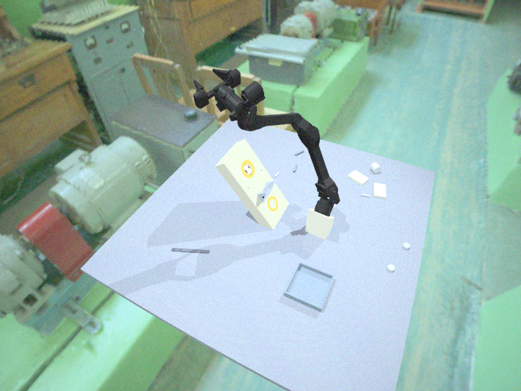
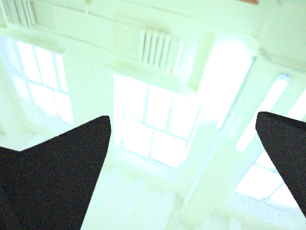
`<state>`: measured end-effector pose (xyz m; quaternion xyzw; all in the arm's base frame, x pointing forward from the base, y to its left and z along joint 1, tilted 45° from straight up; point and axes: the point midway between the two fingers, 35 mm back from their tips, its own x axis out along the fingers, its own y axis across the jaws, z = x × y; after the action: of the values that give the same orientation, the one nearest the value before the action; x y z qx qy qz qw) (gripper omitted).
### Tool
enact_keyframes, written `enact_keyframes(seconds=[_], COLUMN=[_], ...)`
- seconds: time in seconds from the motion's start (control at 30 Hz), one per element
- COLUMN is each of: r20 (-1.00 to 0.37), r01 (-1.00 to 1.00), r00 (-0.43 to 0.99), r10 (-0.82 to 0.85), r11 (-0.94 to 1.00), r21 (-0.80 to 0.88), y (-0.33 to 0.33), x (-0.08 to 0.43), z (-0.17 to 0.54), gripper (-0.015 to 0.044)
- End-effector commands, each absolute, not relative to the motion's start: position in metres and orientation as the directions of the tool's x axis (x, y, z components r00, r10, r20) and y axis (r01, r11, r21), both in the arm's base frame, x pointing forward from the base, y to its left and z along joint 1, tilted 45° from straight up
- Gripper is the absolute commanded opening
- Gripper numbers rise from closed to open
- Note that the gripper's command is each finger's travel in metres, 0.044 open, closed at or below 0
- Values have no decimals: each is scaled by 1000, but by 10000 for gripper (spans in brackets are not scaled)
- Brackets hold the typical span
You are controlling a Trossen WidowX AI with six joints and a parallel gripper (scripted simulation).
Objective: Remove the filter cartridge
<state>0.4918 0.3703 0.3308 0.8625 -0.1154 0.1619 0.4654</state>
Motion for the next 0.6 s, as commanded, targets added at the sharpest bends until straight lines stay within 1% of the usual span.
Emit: enact_keyframes(seconds=[0.0, 0.07, 0.17, 0.23, 0.3, 0.33, 0.43, 0.57], r20=[381, 330, 214, 135, 57, 19, -90, -222], r01=[-347, -316, -215, -133, -46, -3, 115, 219], r00=[924, 943, 977, 990, 998, 999, 993, 966], r10=[-47, -37, -26, -28, -36, -43, -72, -130], r11=[-527, -414, -132, 67, 263, 358, 618, 869], r21=[776, 854, 968, 989, 964, 934, 778, 444], y=[370, 367, 358, 348, 337, 330, 307, 270], x=[492, 491, 485, 478, 469, 464, 446, 415], z=[330, 322, 301, 286, 270, 262, 237, 203], gripper=[374, 321, 242, 190, 137, 111, 107, 107])
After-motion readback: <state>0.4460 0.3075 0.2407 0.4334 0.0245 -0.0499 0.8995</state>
